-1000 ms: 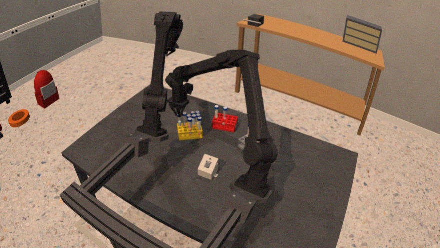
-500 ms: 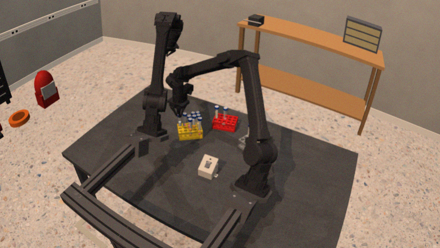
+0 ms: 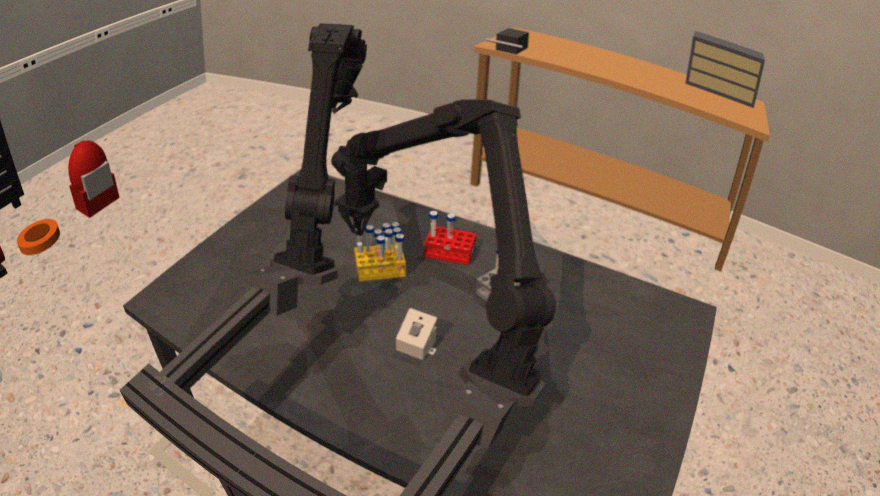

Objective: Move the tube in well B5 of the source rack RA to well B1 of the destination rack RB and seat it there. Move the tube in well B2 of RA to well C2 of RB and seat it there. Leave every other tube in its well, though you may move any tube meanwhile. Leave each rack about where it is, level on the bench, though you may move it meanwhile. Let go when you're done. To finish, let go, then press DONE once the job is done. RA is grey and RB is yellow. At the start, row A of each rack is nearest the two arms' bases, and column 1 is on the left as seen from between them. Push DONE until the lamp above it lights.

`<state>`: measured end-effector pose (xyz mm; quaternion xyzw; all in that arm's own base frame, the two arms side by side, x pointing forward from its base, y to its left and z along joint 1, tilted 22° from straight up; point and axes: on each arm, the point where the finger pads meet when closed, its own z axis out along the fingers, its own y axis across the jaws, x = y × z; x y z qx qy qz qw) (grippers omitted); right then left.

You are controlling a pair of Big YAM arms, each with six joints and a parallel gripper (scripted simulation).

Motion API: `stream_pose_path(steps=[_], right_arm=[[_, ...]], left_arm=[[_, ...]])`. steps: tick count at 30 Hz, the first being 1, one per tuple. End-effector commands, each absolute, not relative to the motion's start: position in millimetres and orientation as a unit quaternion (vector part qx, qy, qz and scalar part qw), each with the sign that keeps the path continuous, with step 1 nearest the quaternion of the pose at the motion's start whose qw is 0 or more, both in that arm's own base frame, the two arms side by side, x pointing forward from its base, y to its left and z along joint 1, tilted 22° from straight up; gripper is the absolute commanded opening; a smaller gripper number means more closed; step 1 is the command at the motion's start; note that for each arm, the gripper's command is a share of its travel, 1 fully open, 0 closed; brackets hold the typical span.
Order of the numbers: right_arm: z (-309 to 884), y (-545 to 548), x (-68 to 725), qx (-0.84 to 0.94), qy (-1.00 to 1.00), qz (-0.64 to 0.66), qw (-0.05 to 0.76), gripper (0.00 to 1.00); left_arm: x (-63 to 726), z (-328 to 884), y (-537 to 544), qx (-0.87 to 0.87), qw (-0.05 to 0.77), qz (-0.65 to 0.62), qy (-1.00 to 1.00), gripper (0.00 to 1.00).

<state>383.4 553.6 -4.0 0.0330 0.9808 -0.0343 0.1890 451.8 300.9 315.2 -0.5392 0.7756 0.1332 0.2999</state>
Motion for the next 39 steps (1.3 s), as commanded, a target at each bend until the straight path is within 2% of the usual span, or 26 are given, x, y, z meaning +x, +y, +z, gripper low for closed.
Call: stream_pose_path(steps=[1,27,28,39], right_arm=[[12.6,554.6,389.6,0.036,0.980,-0.019,0.196,0.00],[9.4,562.3,386.5,0.034,0.980,-0.020,0.196,0.00],[9.4,562.3,386.5,0.034,0.980,-0.020,0.196,0.24],[9.4,562.3,386.5,0.034,0.980,-0.020,0.196,0.24]], left_arm=[[456.0,334.8,303.5,-0.539,0.318,0.131,0.769,0.30],[456.0,334.8,303.5,-0.539,0.318,0.131,0.769,0.30],[456.0,334.8,303.5,-0.539,0.318,0.131,0.769,0.30],[456.0,334.8,303.5,-0.539,0.318,0.131,0.769,0.30]])
